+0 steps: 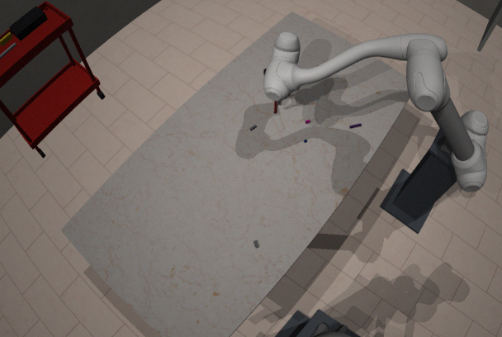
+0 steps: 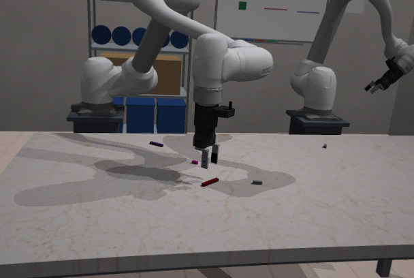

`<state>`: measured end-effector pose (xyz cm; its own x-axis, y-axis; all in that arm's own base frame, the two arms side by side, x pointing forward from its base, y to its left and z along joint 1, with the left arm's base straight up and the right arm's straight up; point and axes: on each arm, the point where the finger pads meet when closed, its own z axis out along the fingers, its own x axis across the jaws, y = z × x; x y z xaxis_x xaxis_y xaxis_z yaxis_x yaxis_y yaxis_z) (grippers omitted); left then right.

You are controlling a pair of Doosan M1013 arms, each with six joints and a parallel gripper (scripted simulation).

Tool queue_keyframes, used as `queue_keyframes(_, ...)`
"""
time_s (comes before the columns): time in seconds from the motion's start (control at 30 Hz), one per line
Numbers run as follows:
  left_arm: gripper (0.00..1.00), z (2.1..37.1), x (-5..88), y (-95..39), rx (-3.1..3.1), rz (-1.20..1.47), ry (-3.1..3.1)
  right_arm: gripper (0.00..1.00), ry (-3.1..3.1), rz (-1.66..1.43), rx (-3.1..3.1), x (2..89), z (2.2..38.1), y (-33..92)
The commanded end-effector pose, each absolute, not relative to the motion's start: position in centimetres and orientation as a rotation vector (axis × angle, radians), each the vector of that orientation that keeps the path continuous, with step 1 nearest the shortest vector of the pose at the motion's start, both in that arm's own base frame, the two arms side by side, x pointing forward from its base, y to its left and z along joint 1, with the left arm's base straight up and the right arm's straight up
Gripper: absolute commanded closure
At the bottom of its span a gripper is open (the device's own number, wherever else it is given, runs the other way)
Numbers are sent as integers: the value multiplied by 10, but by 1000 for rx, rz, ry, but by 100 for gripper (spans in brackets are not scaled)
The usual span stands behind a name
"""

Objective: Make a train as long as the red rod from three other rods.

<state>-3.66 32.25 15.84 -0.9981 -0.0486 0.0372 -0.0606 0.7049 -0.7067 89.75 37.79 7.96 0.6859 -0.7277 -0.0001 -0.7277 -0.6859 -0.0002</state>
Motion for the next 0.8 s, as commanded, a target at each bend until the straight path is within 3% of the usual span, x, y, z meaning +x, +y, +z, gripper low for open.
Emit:
queue_keyframes(0.0, 0, 159, -37, 323, 92, 1196, -2886, 0, 1178, -2, -2910, 898, 81, 382)
queue_keyframes(0.77, 0, 159, -37, 323, 92, 1196, -2886, 0, -49, -3, -3140, 901, 83, 438)
